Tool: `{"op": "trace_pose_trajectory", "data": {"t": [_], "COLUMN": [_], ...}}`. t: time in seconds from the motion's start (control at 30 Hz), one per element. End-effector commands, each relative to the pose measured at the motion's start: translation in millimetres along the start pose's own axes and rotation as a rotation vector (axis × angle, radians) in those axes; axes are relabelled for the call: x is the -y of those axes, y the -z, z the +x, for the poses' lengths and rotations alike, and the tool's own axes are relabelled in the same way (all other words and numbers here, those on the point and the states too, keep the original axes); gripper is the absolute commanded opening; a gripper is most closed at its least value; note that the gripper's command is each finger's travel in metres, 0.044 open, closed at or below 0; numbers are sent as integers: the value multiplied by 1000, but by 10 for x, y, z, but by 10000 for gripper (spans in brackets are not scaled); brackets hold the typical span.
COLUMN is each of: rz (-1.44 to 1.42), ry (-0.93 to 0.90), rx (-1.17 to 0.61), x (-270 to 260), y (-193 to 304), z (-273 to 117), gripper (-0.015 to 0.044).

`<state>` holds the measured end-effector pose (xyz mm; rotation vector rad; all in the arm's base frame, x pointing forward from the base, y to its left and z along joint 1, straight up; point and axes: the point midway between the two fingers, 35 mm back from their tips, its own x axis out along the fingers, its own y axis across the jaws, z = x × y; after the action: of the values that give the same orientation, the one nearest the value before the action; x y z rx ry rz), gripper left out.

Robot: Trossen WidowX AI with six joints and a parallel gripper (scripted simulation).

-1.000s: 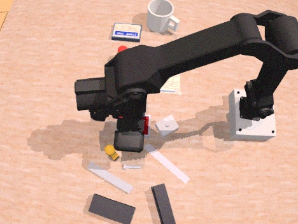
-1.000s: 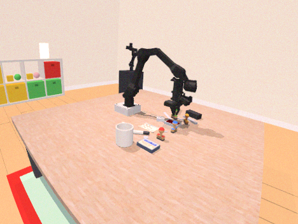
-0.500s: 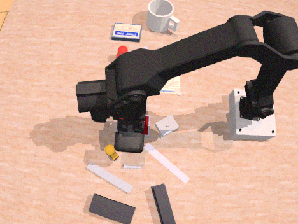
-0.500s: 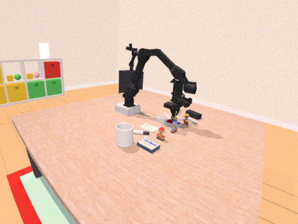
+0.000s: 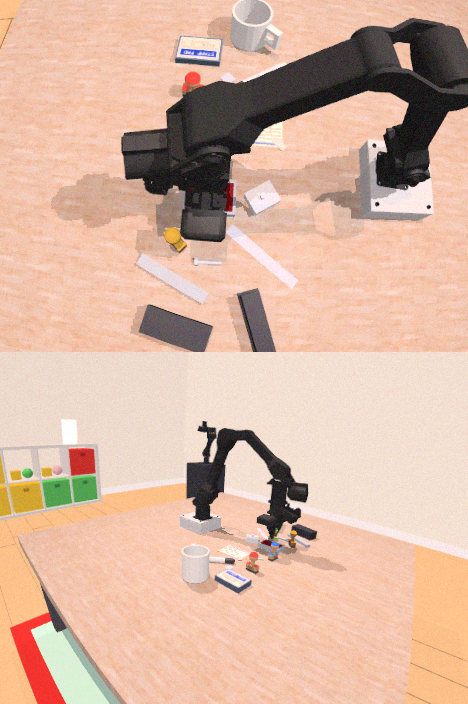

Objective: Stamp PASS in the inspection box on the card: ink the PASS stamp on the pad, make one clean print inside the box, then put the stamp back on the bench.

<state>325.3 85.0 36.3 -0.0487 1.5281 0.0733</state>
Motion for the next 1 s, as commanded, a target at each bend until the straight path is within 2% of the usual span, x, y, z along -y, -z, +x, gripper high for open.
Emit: {"op": "trace_pose_trajectory", "data": {"t": [0.0,0.97], "rz": [2,0], "ry": [3,4], "rx": [-6,-5], "x": [6,6], "y": [24,25], "z": [44,95], "gripper": [0,0]}}
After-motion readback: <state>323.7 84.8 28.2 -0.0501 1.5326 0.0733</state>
